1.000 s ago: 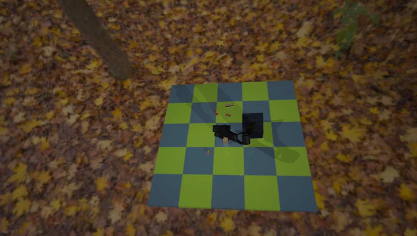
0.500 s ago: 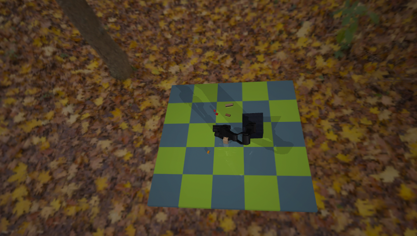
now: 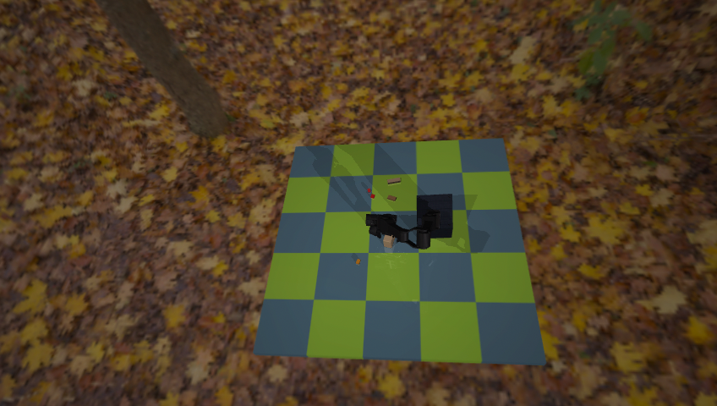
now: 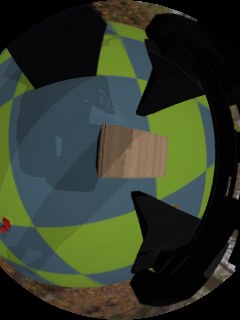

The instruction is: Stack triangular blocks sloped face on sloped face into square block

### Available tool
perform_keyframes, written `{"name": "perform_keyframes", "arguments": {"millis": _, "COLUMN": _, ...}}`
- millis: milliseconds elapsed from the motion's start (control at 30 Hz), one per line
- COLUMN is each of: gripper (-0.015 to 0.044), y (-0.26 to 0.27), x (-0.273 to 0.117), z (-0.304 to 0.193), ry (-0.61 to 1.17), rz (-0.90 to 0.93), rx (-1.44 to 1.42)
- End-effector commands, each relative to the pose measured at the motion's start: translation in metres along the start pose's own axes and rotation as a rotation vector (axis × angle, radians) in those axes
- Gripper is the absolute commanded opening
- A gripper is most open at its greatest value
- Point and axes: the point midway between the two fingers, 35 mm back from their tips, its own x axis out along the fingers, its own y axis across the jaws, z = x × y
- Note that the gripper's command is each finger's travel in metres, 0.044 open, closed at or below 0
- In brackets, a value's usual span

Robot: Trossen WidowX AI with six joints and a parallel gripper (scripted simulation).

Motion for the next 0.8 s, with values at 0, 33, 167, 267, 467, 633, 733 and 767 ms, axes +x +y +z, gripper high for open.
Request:
{"name": "perform_keyframes", "arguments": {"millis": 0, "gripper": 0.044, "y": 0.008, "x": -0.024, "z": 0.001, "ry": -0.01, "rz": 0.018, "rx": -0.008}}
{"name": "perform_keyframes", "arguments": {"millis": 33, "gripper": 0.044, "y": 0.01, "x": -0.038, "z": 0.002, "ry": -0.013, "rz": 0.018, "rx": -0.007}}
{"name": "perform_keyframes", "arguments": {"millis": 167, "gripper": 0.044, "y": 0.004, "x": -0.096, "z": 0.0, "ry": -0.006, "rz": 0.014, "rx": -0.008}}
{"name": "perform_keyframes", "arguments": {"millis": 267, "gripper": 0.044, "y": 0.002, "x": -0.106, "z": -0.001, "ry": -0.002, "rz": 0.012, "rx": -0.008}}
{"name": "perform_keyframes", "arguments": {"millis": 467, "gripper": 0.044, "y": 0.004, "x": -0.101, "z": 0.001, "ry": -0.001, "rz": 0.025, "rx": 0.0}}
{"name": "perform_keyframes", "arguments": {"millis": 633, "gripper": 0.044, "y": 0.004, "x": -0.101, "z": 0.001, "ry": -0.001, "rz": 0.025, "rx": 0.0}}
{"name": "perform_keyframes", "arguments": {"millis": 733, "gripper": 0.044, "y": 0.004, "x": -0.101, "z": 0.001, "ry": -0.001, "rz": 0.025, "rx": 0.0}}
{"name": "perform_keyframes", "arguments": {"millis": 767, "gripper": 0.044, "y": 0.004, "x": -0.101, "z": 0.001, "ry": -0.001, "rz": 0.025, "rx": 0.0}}
